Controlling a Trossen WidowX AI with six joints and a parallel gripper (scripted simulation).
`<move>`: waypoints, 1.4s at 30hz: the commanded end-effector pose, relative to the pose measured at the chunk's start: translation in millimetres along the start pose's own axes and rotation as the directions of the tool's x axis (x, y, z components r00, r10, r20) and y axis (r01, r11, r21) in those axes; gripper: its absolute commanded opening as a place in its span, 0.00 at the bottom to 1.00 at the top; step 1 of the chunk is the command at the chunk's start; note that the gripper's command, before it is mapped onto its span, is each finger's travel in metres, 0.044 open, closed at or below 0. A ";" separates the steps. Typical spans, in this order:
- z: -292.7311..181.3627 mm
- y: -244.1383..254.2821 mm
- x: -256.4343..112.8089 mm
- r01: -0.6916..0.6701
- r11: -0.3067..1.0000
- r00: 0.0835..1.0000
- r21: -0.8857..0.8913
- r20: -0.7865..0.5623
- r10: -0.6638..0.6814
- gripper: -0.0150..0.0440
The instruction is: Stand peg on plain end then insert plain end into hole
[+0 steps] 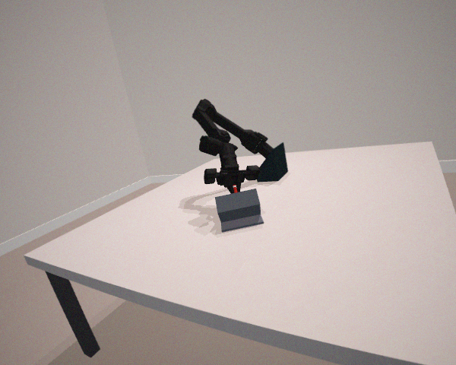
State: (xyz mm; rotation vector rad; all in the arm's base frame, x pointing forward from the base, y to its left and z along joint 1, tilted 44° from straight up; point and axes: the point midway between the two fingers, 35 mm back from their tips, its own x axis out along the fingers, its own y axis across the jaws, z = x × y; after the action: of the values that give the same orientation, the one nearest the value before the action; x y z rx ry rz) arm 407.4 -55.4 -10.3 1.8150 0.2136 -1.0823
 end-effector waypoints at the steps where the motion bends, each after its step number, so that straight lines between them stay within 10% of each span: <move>1: -1.5 1.2 2.3 -0.001 1.000 1.000 -0.002 -0.004 0.001 0.25; 13: -0.2 0.2 1.7 0.001 1.000 1.000 0.000 0.000 -0.001 0.25; 30: -0.5 0.5 -1.2 0.001 1.000 1.000 0.000 0.000 -0.001 1.00; 42: -2.2 2.0 -15.5 0.001 1.000 1.000 -0.001 -0.001 -0.001 1.00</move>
State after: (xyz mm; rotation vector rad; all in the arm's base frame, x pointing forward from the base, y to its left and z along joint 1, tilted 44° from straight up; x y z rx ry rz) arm 403.9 -51.0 0.0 1.8152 0.2174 -1.0778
